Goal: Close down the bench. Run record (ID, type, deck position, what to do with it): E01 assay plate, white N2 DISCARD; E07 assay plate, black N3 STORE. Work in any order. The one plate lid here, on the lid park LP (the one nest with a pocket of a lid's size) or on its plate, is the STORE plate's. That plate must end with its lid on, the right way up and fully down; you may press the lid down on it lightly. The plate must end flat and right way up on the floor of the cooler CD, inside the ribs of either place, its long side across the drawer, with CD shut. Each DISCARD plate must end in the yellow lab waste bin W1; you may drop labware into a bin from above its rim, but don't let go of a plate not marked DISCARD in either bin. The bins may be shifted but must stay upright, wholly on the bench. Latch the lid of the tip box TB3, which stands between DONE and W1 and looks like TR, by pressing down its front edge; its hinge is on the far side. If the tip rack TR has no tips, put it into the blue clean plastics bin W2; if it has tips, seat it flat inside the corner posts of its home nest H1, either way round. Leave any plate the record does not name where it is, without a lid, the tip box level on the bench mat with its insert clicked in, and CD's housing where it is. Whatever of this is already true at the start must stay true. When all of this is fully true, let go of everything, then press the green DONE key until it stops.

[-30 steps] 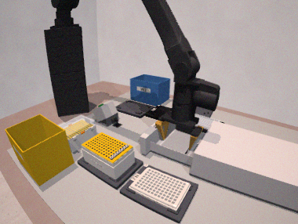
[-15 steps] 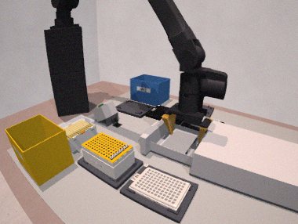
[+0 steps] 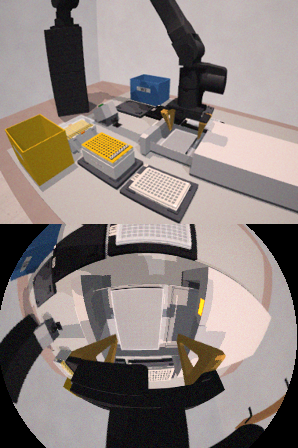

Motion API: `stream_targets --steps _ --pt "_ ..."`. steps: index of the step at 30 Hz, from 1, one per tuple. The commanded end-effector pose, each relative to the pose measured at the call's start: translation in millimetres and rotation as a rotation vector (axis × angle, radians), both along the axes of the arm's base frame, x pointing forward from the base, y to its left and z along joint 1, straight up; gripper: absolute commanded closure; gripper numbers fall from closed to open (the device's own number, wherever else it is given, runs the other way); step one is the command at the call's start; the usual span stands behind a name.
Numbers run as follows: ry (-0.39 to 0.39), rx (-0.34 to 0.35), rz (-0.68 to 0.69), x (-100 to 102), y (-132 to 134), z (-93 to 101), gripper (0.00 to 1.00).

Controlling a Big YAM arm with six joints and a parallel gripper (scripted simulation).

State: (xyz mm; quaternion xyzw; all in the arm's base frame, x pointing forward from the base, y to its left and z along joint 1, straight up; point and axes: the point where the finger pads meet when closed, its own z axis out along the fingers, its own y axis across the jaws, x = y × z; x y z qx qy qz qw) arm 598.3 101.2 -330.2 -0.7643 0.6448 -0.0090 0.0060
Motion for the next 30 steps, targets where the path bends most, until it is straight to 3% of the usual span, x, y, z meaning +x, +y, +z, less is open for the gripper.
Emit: stream_targets --steps 1,11,12,14,22,29,30 --pt "-0.007 0.006 0.011 5 0 17.8 0.0" --pt "-0.01 0.006 0.012 6 0 30.0 0.0" --pt "0.017 0.002 0.012 -8 -2 9.8 0.0" --pt "-0.018 0.007 0.012 9 1 37.7 0.0" --pt "-0.018 0.007 0.012 8 1 48.5 0.0" --pt "0.008 0.003 0.012 -3 -1 38.7 0.0" --pt "-0.012 0.006 0.012 6 1 53.9 0.0"
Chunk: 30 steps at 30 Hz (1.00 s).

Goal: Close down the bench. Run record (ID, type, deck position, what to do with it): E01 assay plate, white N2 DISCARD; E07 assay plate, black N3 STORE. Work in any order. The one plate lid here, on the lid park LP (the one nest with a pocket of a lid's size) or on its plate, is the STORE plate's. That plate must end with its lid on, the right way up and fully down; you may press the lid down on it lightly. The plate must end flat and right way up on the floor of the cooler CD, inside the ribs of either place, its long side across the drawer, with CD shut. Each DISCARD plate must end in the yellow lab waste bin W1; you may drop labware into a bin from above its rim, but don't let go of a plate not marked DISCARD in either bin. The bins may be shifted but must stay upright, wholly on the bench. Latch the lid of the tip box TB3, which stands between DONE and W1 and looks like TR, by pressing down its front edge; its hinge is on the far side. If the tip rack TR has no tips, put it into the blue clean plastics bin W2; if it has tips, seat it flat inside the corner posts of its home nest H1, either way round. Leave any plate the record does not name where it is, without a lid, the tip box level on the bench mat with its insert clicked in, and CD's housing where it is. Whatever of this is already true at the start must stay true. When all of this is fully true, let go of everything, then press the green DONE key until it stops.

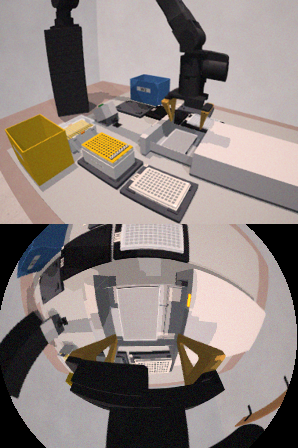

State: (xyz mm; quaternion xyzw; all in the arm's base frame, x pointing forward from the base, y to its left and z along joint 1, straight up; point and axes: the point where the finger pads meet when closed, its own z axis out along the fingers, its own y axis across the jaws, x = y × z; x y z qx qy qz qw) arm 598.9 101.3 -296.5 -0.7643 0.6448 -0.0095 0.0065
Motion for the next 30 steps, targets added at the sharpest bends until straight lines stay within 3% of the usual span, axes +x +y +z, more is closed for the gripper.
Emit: stream_targets --steps 1,9,15,16,18,26,30 --pt "-0.015 0.007 0.012 7 1 24.1 0.0" --pt "-0.016 0.007 0.012 7 1 34.7 0.0" --pt "-0.003 0.005 0.012 2 0 32.9 0.0" --pt "0.011 0.003 0.012 -4 -1 24.0 0.0" --pt "-0.015 0.007 0.012 6 1 44.1 0.0" --pt "-0.015 0.007 0.012 6 1 54.7 0.0" --pt "0.0 0.004 0.012 0 1 51.2 0.0"
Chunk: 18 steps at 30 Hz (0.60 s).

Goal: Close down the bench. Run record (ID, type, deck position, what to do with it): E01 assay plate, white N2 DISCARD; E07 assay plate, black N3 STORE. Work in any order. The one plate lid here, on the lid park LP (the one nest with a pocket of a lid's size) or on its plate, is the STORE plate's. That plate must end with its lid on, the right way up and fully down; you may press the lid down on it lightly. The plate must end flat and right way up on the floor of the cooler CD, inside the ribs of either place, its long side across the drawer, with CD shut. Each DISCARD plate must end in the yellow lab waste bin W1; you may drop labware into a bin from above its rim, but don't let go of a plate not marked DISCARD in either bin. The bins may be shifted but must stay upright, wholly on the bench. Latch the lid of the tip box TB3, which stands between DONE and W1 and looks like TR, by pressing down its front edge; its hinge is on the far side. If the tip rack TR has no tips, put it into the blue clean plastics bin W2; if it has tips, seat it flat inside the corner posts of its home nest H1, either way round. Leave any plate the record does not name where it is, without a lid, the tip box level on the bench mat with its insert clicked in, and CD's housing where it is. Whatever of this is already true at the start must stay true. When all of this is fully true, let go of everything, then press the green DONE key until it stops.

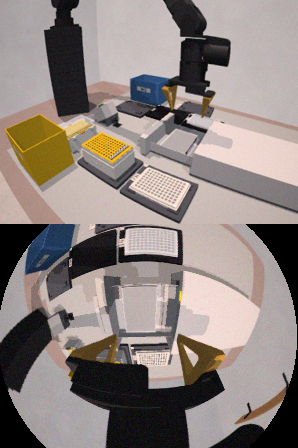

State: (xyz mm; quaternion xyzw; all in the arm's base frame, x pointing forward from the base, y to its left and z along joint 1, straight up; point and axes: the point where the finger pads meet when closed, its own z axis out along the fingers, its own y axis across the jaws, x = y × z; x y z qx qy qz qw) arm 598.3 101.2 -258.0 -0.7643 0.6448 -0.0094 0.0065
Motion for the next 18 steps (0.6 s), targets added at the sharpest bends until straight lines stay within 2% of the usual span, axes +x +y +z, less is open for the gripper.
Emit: stream_targets --steps 1,7,8,9,10,18 --pt "0.0 0.004 0.012 0 1 12.7 0.0" --pt "-0.015 0.007 0.012 5 2 28.1 0.0" --pt "-0.018 0.007 0.012 6 2 26.3 0.0" --pt "0.002 0.004 0.012 -2 0 12.6 0.0" --pt "0.01 0.003 0.012 -5 0 7.6 0.0" --pt "0.009 0.003 0.012 -5 0 8.5 0.0"
